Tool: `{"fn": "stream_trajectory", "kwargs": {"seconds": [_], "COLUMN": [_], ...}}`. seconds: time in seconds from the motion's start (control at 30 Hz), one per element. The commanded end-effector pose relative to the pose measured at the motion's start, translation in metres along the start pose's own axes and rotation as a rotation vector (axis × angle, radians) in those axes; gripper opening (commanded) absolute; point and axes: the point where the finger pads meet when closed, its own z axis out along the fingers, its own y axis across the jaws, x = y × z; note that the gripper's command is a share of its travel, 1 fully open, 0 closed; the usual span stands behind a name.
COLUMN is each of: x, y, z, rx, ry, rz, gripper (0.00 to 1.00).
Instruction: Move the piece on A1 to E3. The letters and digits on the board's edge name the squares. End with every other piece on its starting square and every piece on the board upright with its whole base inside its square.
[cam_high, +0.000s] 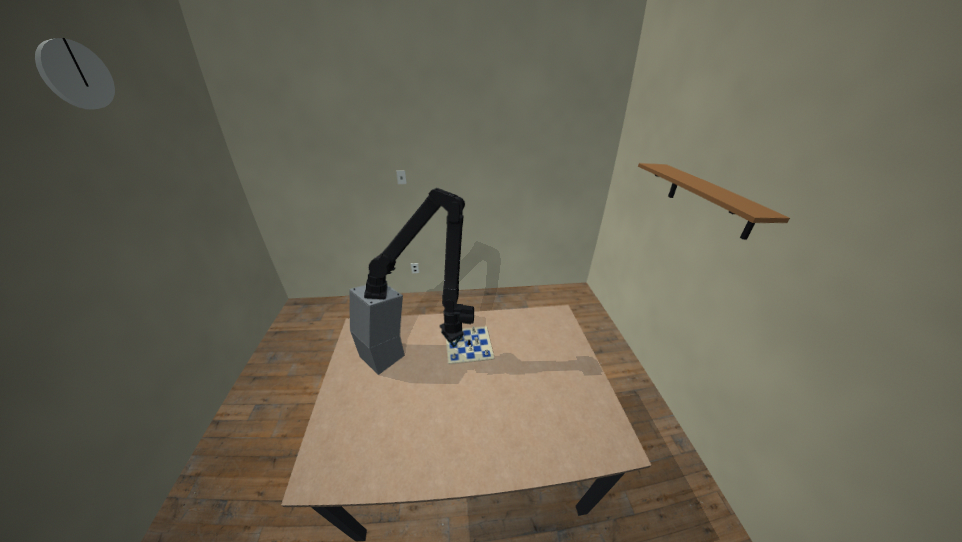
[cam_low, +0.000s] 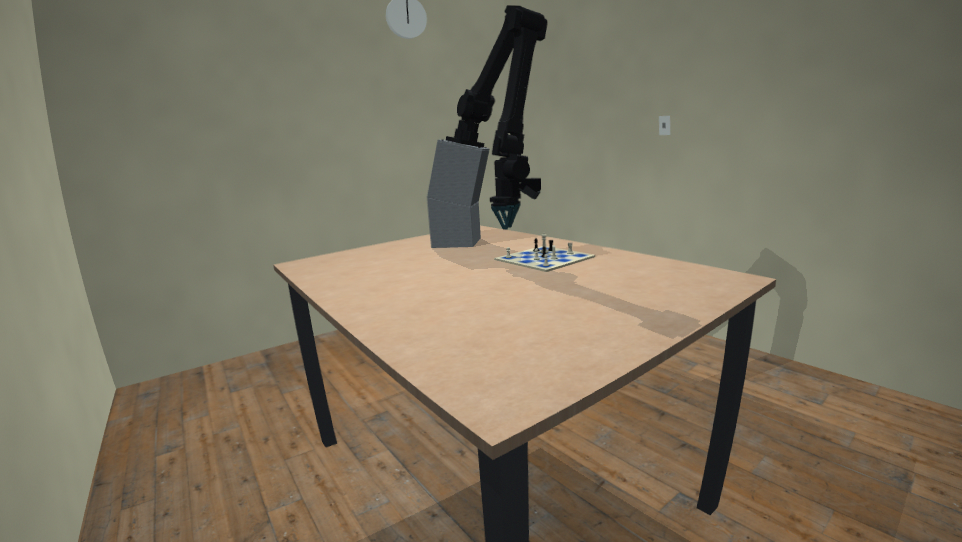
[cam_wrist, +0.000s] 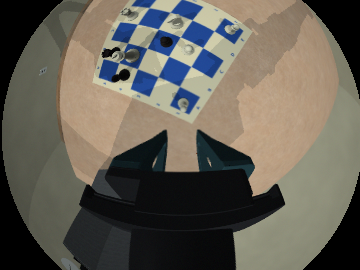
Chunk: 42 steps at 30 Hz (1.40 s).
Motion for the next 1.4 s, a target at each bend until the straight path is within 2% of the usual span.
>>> {"fn": "stream_trajectory", "kwargs": {"seconds": [0.0,0.1,0.2,0.57,0.67,1.13,1.2,1.23,1.3,1.37], "x": [-0.006,-0.013,-0.007,-0.007,-0.01,-0.006,-0.006,-0.016,-0.007,-0.006], "y": [-0.003,-0.007,-0.001,-0.001,-0.002,-0.001,-0.001,-0.006,-0.002,-0.001], "z": [0.002,-0.003,0.007,0.023,0.02,0.045,0.045,0.035,0.047,0.049], "rx": [0.01,0.022,0.006,0.007,0.014,0.009,0.009,0.027,0.011,0.008], "ry": [-0.019,-0.035,-0.017,-0.016,-0.024,-0.014,-0.014,-0.037,-0.017,-0.014], "rz": [-0.005,-0.011,-0.007,-0.005,-0.013,-0.007,-0.007,-0.017,-0.008,-0.007], "gripper": [0.33,0.33,0.33,0.33,0.33,0.33,0.33,0.33,0.33,0.33]}}
